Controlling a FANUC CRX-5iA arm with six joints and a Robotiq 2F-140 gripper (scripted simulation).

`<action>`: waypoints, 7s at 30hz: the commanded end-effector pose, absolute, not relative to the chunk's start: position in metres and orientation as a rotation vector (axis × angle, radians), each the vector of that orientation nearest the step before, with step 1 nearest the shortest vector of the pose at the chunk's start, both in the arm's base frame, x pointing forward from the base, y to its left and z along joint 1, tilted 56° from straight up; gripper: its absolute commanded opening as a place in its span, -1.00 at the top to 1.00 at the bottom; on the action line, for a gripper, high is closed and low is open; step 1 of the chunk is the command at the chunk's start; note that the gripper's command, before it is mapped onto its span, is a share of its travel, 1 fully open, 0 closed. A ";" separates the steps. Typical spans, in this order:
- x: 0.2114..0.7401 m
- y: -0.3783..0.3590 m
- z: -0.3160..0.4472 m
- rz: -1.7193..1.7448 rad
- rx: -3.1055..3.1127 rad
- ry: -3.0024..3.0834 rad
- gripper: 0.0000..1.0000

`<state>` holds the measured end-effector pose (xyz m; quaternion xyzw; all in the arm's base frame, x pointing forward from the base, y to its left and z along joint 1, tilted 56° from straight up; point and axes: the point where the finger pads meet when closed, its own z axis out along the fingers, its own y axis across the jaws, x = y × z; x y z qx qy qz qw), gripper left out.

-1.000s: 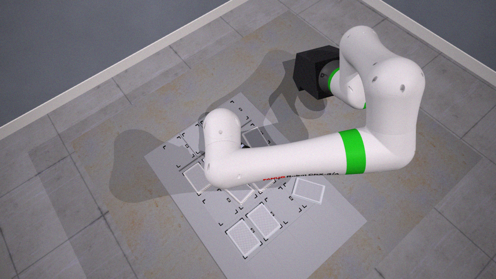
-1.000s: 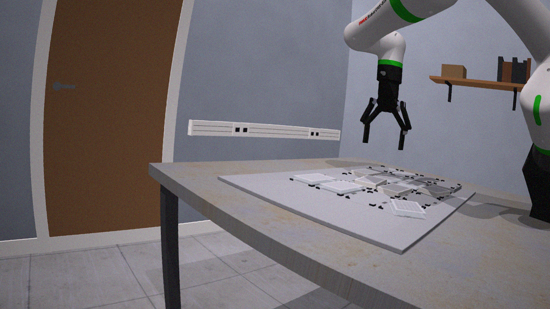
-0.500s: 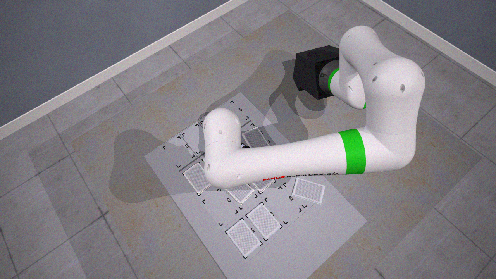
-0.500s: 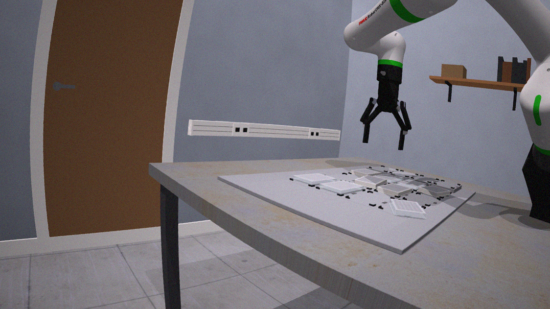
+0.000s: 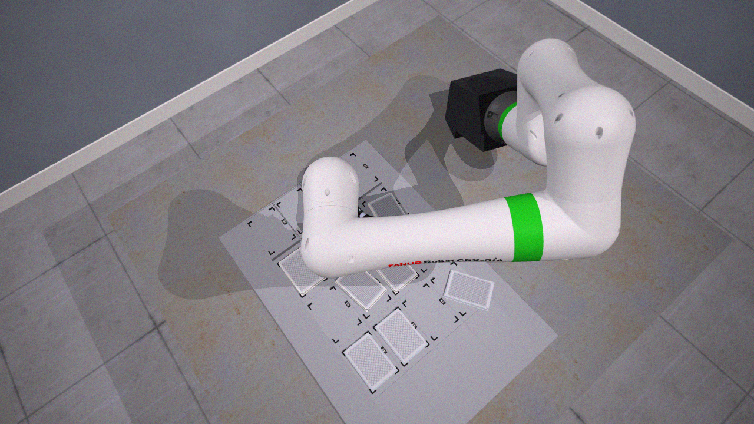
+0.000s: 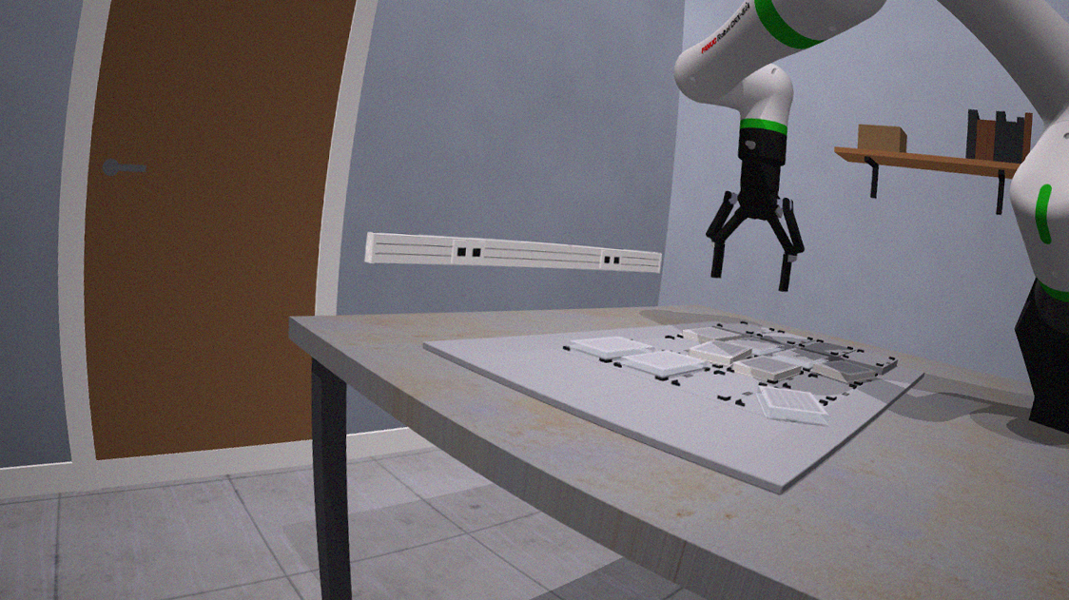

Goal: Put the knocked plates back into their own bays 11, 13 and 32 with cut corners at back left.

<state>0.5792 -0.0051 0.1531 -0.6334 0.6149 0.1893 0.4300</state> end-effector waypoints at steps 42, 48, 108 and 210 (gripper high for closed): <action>0.604 -0.093 0.045 0.470 -1.580 1.534 -1.00; 0.604 -0.093 0.045 0.470 -1.580 1.534 -1.00; 0.675 -0.103 0.069 0.470 -1.580 1.535 -1.00; 0.677 -0.008 0.201 0.470 -1.580 1.534 -1.00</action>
